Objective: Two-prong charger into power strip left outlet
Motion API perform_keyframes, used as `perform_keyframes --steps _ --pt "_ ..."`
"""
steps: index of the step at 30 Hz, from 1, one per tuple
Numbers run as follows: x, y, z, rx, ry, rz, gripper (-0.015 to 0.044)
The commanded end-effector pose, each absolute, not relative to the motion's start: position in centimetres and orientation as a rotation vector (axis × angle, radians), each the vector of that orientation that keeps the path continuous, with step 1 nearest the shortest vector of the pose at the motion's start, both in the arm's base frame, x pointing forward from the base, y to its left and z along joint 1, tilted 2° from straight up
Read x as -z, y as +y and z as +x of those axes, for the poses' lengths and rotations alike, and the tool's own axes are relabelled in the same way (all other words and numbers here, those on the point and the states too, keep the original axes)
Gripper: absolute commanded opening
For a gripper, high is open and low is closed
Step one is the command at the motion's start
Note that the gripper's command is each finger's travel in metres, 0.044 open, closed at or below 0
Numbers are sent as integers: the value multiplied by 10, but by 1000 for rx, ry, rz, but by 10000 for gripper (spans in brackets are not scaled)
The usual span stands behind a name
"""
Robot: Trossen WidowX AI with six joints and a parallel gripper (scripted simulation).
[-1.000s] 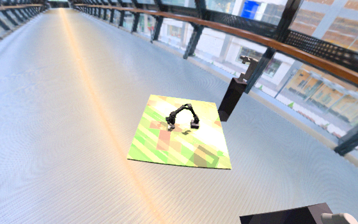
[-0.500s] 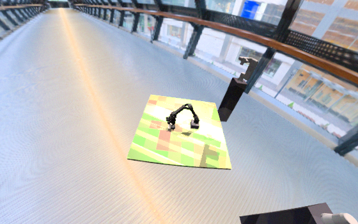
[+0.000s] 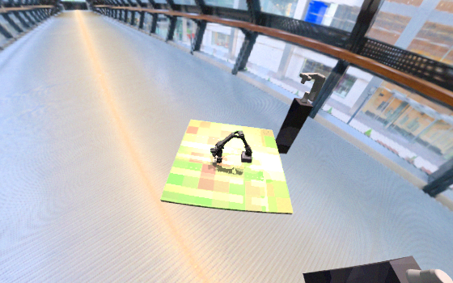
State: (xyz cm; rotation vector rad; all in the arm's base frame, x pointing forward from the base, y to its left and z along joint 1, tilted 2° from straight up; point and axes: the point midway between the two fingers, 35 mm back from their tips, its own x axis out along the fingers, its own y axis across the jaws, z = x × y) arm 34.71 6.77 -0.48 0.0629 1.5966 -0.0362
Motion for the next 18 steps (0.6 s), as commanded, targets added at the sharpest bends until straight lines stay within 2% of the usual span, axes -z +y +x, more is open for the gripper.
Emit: perform_keyframes --steps 1,18 --pt "3 67 347 41 1586 65 440" --pt "4 69 331 40 1586 65 440"
